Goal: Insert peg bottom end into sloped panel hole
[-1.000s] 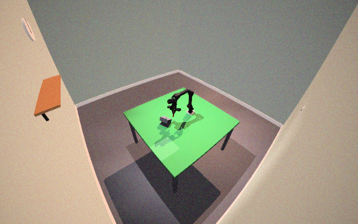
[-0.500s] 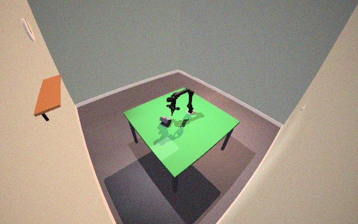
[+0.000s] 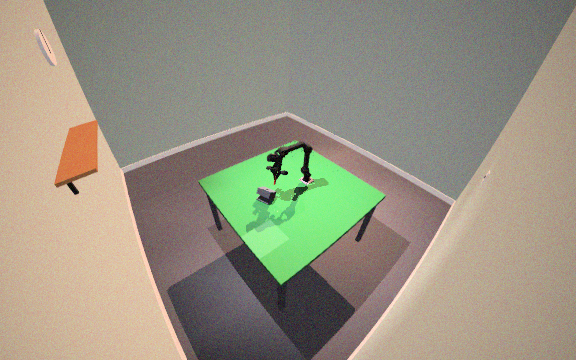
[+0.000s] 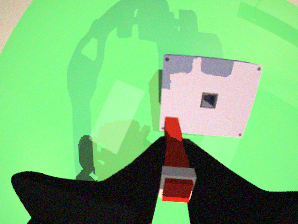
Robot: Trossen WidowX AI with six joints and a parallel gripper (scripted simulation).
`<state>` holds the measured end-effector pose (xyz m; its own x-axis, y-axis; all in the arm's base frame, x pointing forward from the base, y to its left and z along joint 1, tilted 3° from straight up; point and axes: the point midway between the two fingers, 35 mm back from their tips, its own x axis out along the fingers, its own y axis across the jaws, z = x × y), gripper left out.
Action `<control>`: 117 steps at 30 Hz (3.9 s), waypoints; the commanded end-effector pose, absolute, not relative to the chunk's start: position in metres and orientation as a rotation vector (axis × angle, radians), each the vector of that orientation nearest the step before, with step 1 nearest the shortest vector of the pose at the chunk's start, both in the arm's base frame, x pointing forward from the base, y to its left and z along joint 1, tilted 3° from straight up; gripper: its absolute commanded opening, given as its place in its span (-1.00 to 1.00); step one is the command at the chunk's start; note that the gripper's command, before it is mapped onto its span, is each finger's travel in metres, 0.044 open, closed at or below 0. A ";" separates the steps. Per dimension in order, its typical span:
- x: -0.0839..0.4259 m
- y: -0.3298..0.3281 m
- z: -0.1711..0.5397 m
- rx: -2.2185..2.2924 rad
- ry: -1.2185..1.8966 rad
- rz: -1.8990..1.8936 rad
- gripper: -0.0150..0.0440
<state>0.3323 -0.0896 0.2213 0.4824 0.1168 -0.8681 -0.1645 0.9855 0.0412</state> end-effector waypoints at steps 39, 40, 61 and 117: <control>0.343 -0.130 0.208 -0.087 0.945 0.134 -0.49; 0.345 -0.130 0.206 -0.087 0.944 0.133 -0.49; 0.355 -0.133 0.191 -0.094 0.927 0.128 -0.49; 0.363 -0.130 0.175 -0.099 0.915 0.131 -0.49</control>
